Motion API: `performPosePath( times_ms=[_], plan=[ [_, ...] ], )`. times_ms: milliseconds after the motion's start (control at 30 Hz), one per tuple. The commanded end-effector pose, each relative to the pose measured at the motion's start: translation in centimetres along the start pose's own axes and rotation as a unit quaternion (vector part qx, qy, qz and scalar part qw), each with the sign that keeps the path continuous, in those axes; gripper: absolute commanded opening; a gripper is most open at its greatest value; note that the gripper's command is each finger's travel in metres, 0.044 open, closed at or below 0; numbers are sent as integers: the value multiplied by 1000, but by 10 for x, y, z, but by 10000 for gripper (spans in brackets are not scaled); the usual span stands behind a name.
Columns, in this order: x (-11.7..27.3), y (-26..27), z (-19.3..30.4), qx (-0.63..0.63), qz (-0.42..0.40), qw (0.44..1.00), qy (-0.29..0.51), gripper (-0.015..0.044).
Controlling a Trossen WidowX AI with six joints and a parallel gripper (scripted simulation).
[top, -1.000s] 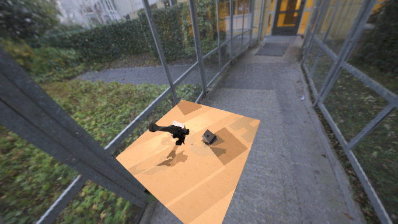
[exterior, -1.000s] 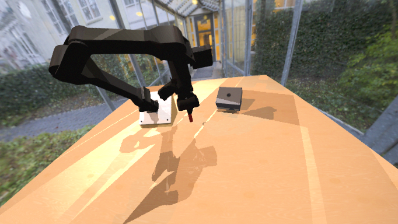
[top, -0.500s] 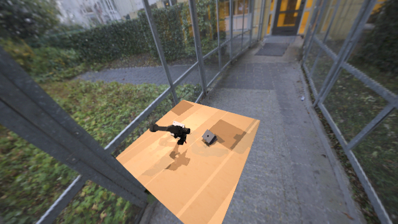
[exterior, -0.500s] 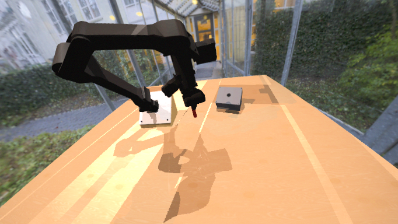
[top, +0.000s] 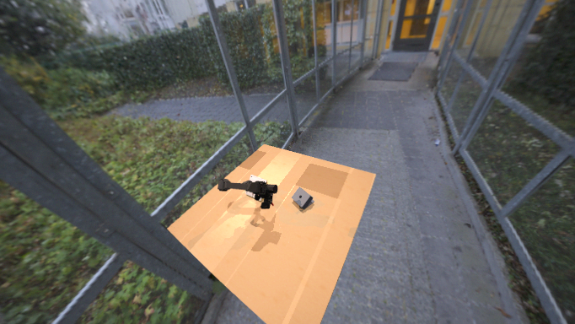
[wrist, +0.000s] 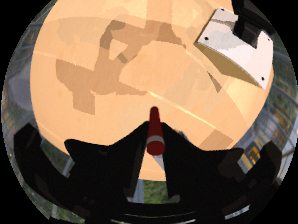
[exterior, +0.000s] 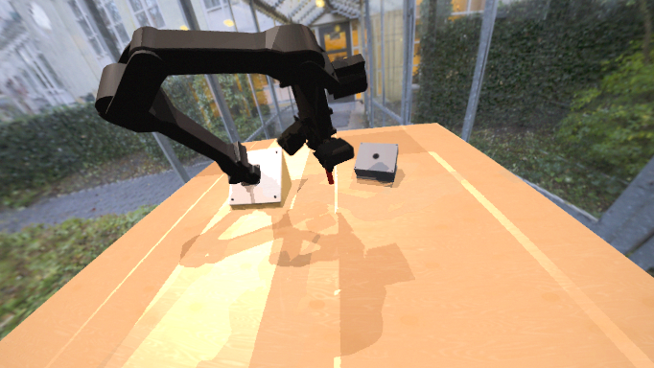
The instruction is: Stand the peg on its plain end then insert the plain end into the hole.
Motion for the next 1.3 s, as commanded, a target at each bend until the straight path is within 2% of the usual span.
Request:
performPosePath(
  times_ms=[0, 1267],
  plan=[
    [0, 0, 9, 15, 10, 1000, 7, 0],
    [11, -7, 72, 142, 67, 983, 93, 0]
  ],
)
Point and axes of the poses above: the point midway between the two fingers, 35 mm back from their tips, its own x axis back along the fingers, its own y axis across the jaws, z = x × y, the point moved 10 cm from there along x, back along the fingers, and after that the axes turned 2 degrees about x, right-handed, at the moved point
